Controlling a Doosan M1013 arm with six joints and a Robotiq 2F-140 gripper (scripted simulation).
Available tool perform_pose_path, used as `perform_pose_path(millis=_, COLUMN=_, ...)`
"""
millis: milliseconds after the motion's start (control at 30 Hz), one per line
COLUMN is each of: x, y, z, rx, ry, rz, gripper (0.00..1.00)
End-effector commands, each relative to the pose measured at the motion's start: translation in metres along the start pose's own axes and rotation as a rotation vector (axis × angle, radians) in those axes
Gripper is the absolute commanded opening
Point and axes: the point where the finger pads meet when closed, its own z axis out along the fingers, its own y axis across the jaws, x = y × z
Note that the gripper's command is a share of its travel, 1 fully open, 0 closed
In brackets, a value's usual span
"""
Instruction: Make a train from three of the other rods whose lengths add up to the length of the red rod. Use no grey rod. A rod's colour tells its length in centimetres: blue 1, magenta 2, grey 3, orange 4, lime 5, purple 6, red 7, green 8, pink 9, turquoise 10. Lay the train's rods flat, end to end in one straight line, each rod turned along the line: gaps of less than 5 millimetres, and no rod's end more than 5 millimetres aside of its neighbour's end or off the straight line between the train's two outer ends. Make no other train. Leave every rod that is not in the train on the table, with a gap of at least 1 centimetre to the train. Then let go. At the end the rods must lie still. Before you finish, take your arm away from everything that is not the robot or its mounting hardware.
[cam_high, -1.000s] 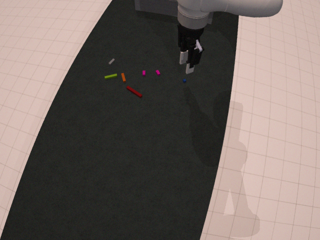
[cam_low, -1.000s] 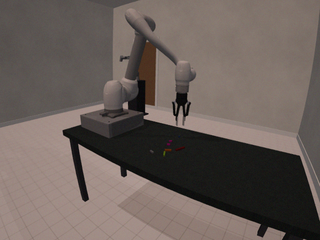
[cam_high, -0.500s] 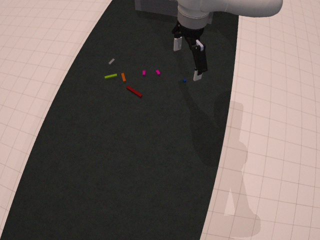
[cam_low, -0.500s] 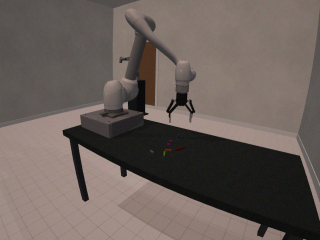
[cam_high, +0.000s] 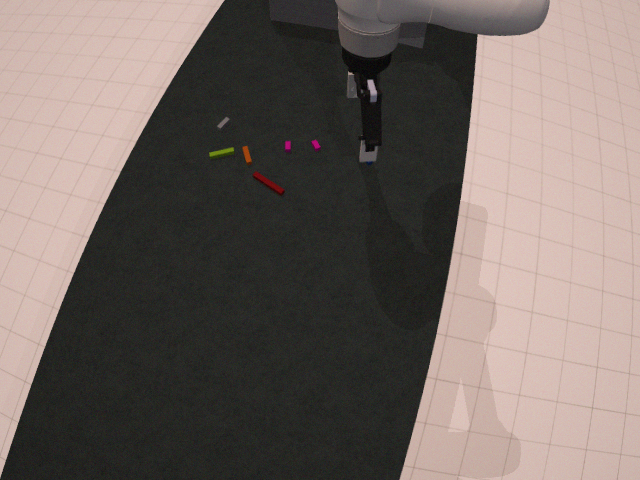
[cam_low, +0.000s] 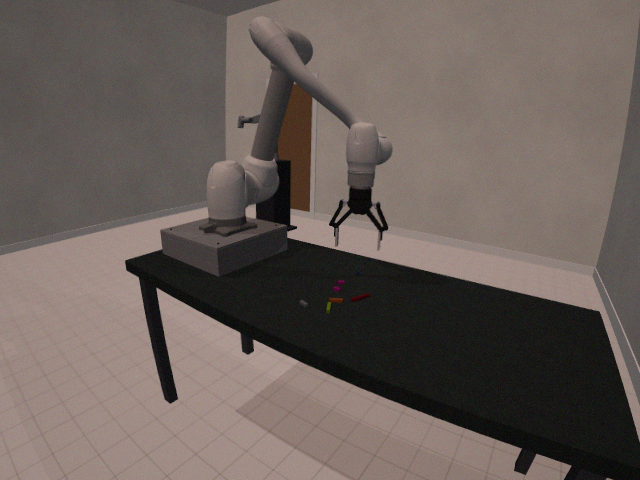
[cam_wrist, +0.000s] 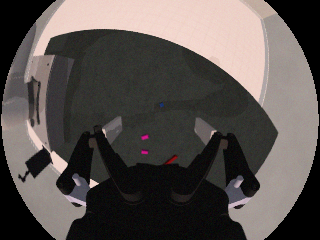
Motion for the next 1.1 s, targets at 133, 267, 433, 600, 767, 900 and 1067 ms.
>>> perform_pose_path(millis=133, x=-0.019, y=-0.007, z=0.004, rx=0.001, ry=-0.011, rz=0.299, gripper=1.00)
perform_pose_path(millis=267, x=-0.029, y=-0.012, z=0.006, rx=0.000, ry=-0.011, rz=0.462, gripper=1.00)
perform_pose_path(millis=433, x=-0.042, y=-0.018, z=0.009, rx=-0.001, ry=-0.011, rz=0.666, gripper=1.00)
perform_pose_path(millis=600, x=-0.053, y=-0.023, z=0.011, rx=-0.002, ry=-0.011, rz=0.850, gripper=1.00)
perform_pose_path(millis=767, x=-0.064, y=-0.029, z=0.014, rx=-0.003, ry=-0.010, rz=1.038, gripper=1.00)
perform_pose_path(millis=900, x=-0.073, y=-0.035, z=0.016, rx=-0.004, ry=-0.010, rz=1.191, gripper=1.00)
perform_pose_path(millis=1067, x=-0.074, y=-0.035, z=0.016, rx=-0.004, ry=-0.010, rz=1.219, gripper=1.00)
